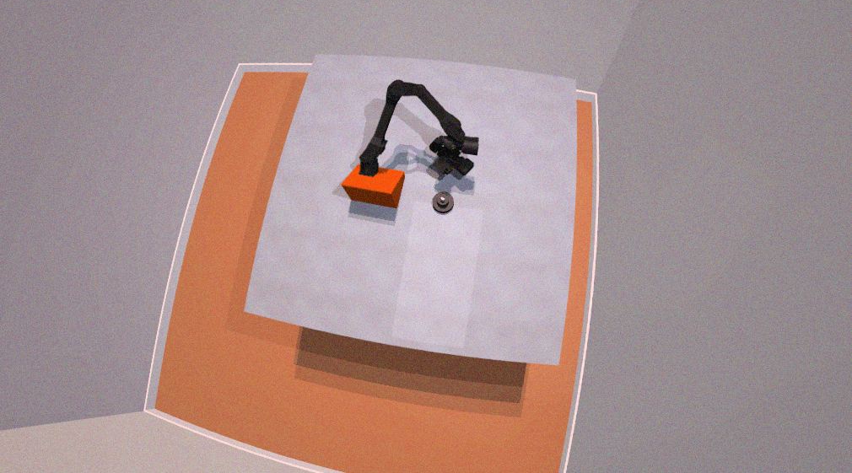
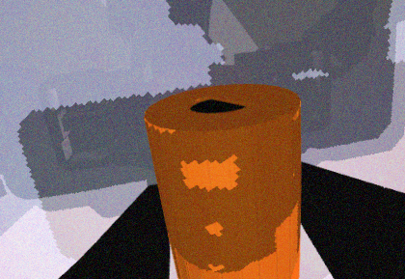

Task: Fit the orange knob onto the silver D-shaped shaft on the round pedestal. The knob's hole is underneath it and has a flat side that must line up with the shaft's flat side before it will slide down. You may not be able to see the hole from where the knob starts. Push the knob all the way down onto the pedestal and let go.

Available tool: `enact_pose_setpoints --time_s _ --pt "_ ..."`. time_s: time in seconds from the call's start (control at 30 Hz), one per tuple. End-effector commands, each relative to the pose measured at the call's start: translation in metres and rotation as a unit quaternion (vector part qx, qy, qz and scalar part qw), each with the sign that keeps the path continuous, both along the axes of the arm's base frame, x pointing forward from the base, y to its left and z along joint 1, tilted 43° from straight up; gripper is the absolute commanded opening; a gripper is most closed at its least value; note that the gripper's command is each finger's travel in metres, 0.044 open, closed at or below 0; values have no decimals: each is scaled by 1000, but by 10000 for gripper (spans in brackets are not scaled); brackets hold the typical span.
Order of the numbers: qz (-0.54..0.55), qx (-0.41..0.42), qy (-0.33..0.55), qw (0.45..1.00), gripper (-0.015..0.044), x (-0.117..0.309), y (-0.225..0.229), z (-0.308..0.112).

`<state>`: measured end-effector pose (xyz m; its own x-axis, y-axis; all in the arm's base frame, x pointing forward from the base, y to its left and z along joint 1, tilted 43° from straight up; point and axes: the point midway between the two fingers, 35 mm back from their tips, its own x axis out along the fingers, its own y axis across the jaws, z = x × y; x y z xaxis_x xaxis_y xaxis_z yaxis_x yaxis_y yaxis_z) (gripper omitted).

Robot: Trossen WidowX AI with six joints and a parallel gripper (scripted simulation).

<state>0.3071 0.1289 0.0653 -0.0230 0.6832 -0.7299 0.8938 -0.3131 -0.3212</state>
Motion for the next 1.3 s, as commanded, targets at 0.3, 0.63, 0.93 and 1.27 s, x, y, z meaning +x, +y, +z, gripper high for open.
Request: enact_pose_setpoints --time_s 0.3,0.63,0.93,1.27 --pt "0 0 1 1000 260 0 1 -1" --pt "0 0 1 1000 260 0 1 -1" --pt "0 0 1 1000 339 0 1 -1" --pt "0 0 1 1000 440 0 1 -1"
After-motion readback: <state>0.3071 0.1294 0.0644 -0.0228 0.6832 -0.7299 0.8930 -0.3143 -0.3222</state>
